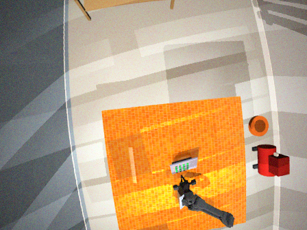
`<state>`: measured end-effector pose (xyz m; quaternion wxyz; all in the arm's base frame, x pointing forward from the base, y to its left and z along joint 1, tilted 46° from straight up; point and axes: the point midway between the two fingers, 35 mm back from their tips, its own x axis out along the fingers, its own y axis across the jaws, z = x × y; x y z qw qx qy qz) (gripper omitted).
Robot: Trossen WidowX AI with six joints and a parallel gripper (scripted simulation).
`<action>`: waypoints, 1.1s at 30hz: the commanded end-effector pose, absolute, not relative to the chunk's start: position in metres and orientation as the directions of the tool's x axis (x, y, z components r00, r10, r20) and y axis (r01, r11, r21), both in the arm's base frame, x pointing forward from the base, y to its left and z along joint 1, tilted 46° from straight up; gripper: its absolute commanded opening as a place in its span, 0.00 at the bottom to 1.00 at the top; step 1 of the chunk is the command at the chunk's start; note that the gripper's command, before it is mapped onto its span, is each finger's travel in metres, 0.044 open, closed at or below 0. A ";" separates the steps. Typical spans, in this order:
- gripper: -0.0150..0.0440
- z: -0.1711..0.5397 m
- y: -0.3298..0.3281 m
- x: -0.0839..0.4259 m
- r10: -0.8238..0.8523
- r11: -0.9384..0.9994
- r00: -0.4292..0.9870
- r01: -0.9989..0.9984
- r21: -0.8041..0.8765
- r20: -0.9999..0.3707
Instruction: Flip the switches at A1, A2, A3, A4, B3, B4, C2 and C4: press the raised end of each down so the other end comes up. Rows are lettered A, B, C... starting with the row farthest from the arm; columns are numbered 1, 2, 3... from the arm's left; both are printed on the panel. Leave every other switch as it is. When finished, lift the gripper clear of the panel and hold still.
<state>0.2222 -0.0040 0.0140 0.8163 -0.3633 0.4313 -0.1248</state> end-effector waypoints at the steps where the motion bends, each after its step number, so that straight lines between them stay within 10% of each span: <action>1: 0.25 0.033 0.006 0.208 -0.510 0.702 0.620 -0.100 -0.705 -0.596; 33: 0.25 0.054 -0.062 0.241 -0.526 0.699 0.601 -0.098 -0.709 -0.602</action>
